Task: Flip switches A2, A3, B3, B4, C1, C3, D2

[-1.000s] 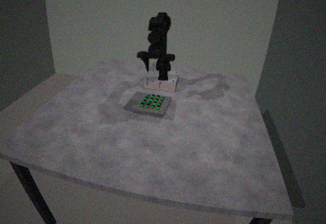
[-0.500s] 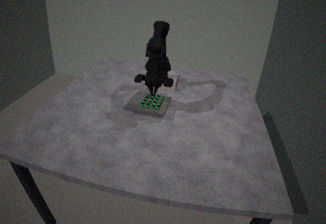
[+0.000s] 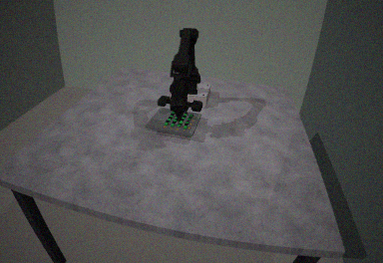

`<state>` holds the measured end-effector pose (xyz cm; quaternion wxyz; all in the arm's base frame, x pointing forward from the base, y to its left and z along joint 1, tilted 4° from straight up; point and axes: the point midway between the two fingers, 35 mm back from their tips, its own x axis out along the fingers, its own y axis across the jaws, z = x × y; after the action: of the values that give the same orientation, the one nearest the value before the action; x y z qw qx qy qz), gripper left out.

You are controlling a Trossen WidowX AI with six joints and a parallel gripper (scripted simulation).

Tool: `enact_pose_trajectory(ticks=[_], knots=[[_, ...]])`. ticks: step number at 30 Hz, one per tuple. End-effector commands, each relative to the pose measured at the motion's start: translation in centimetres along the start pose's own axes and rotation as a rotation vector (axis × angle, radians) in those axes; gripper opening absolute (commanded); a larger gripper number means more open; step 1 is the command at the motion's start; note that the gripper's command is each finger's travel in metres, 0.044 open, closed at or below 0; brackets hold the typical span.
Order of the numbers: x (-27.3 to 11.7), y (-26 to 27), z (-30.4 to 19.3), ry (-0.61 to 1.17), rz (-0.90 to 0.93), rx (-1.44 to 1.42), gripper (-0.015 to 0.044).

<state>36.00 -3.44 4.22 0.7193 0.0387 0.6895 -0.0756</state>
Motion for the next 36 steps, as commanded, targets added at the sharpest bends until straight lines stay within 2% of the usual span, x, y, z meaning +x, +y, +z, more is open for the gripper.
enact_pose_trajectory(ticks=[1, 8, 36], knots=[[0.7, -0.1, -0.1, 0.004, -0.004, -0.004, 0.0], [1.7, -0.1, -0.1, 0.004, -0.004, -0.004, 0.0], [1.8, -0.1, -0.1, 0.004, -0.004, -0.004, 0.0]])
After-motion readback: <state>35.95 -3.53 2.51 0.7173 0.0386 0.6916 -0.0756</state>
